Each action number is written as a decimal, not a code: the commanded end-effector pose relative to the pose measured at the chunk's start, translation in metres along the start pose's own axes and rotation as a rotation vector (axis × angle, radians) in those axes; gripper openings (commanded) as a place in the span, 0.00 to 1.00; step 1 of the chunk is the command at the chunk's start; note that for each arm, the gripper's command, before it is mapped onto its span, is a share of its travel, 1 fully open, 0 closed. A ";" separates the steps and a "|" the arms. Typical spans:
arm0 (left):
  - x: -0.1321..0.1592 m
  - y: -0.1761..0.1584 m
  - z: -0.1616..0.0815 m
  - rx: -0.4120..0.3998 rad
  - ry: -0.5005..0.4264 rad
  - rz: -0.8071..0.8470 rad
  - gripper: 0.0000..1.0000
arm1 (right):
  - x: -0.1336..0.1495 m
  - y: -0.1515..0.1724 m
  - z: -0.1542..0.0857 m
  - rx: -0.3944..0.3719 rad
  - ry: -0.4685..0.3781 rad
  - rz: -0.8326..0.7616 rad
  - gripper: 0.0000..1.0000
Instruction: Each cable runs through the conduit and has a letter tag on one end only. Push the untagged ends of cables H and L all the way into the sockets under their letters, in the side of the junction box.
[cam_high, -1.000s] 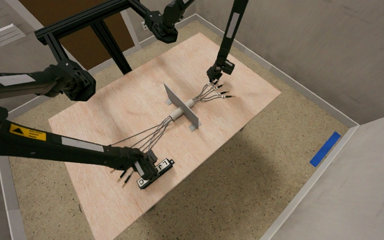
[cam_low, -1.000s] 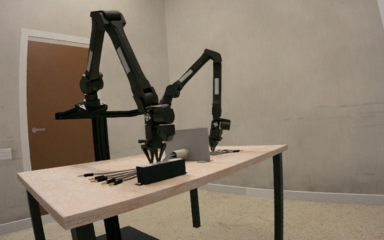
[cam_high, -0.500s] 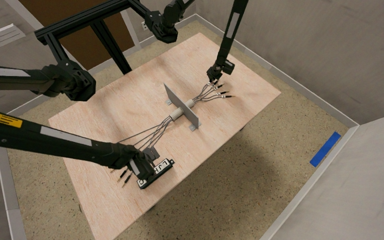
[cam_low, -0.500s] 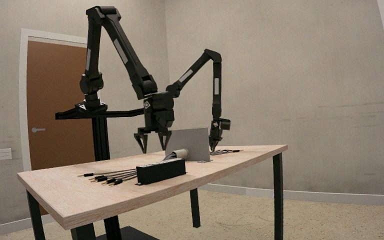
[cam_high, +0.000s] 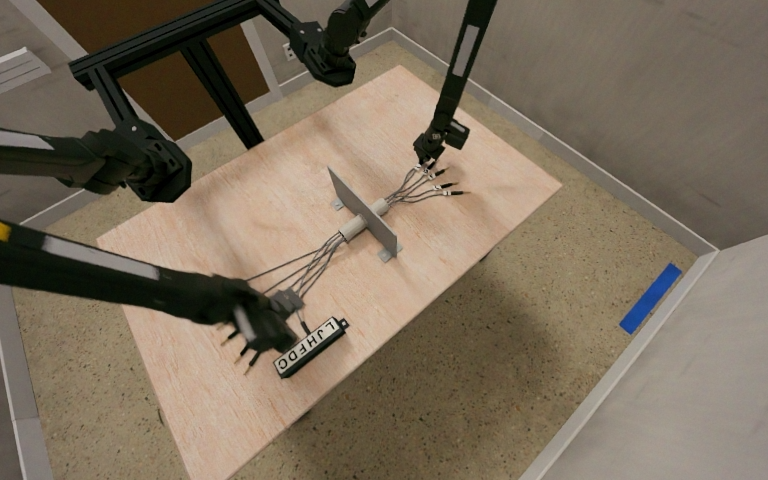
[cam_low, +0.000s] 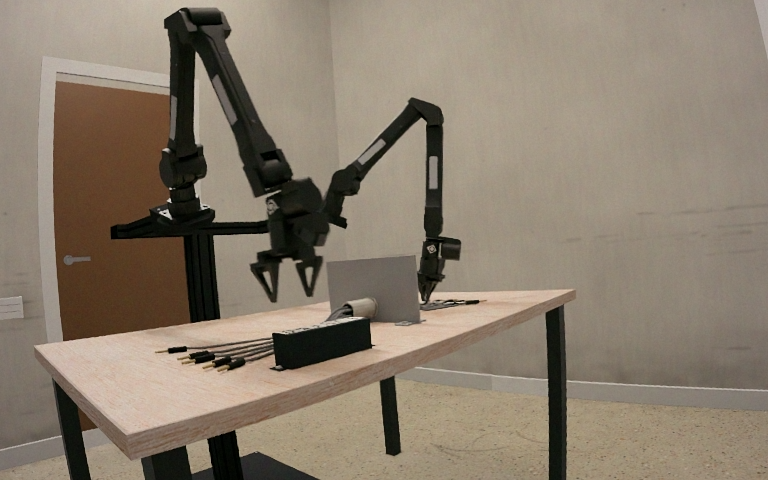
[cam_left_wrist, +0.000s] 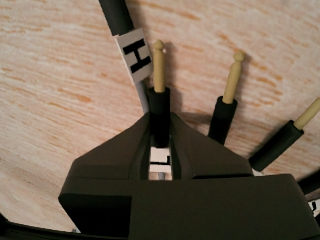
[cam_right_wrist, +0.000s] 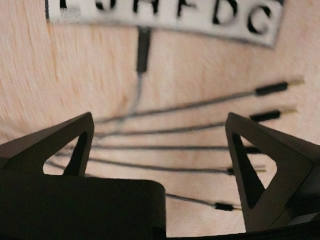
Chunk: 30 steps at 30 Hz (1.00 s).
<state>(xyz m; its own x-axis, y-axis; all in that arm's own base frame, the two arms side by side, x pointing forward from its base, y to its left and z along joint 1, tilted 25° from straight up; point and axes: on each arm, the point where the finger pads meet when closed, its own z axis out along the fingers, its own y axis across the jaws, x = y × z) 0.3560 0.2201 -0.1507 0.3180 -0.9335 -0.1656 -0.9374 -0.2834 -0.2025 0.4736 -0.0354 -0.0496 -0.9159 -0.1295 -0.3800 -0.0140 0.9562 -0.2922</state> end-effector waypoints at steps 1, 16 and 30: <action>0.000 -0.001 0.000 0.006 0.000 -0.002 0.06 | 0.002 -0.032 -0.029 0.003 -0.134 -0.122 1.00; 0.000 -0.001 0.000 0.006 0.000 -0.002 0.06 | 0.114 -0.105 -0.106 -0.052 -0.431 -0.338 1.00; 0.000 -0.001 0.000 0.006 0.000 -0.002 0.06 | 0.130 -0.114 -0.124 -0.126 -0.534 -0.326 1.00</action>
<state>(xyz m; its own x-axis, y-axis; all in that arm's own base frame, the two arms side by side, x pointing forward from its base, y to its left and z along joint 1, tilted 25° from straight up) 0.3560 0.2201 -0.1507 0.3180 -0.9335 -0.1656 -0.9374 -0.2834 -0.2025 0.3097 -0.1313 0.0458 -0.5315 -0.4882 -0.6922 -0.3114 0.8726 -0.3762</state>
